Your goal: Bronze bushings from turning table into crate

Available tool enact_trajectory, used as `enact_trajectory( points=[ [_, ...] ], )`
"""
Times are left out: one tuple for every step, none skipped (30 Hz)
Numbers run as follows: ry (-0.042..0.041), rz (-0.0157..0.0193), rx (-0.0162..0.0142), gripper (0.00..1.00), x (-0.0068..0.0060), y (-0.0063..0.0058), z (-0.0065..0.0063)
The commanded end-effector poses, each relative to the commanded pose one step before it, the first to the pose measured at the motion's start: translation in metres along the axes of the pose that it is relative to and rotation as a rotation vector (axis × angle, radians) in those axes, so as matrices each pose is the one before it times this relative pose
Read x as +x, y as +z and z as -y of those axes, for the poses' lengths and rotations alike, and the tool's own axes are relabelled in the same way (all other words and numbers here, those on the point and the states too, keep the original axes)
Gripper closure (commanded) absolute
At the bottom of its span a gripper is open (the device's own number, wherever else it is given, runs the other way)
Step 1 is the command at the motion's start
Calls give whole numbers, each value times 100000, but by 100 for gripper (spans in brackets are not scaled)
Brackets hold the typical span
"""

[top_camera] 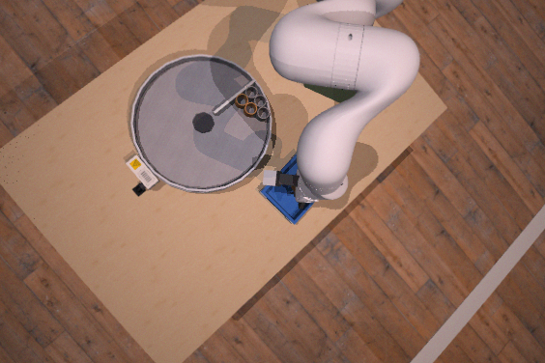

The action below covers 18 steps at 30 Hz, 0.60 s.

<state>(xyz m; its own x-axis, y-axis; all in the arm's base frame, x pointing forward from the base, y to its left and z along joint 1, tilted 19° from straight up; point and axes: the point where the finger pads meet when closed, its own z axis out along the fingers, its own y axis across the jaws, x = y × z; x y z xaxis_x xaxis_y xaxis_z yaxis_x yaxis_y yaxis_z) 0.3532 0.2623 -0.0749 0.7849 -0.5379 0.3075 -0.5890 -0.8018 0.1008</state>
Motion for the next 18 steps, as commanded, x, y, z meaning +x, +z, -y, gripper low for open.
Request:
enact_trajectory(
  points=[
    [19,-46,234,100,15,647,72],
    [0,1,0,100,0,183,-1],
    [0,-1,0,100,1,183,-1],
    [0,0,0,100,0,180,-1],
    [0,1,0,100,0,175,-1],
    [0,-1,0,100,1,170,0],
    [0,1,0,100,0,162,-1],
    [0,1,0,100,0,153,-1],
    [0,-1,0,100,1,144,0],
    [0,0,0,100,0,132,-1],
    [0,1,0,100,0,119,-1],
    [0,-1,0,100,0,107,0],
    [0,0,0,100,0,0,0],
    [0,0,0,100,0,0,0],
    [0,-1,0,100,0,94,0],
    [0,0,0,100,0,80,0],
    [0,0,0,100,0,66,0],
    [0,0,0,100,0,52,0]
  ],
)
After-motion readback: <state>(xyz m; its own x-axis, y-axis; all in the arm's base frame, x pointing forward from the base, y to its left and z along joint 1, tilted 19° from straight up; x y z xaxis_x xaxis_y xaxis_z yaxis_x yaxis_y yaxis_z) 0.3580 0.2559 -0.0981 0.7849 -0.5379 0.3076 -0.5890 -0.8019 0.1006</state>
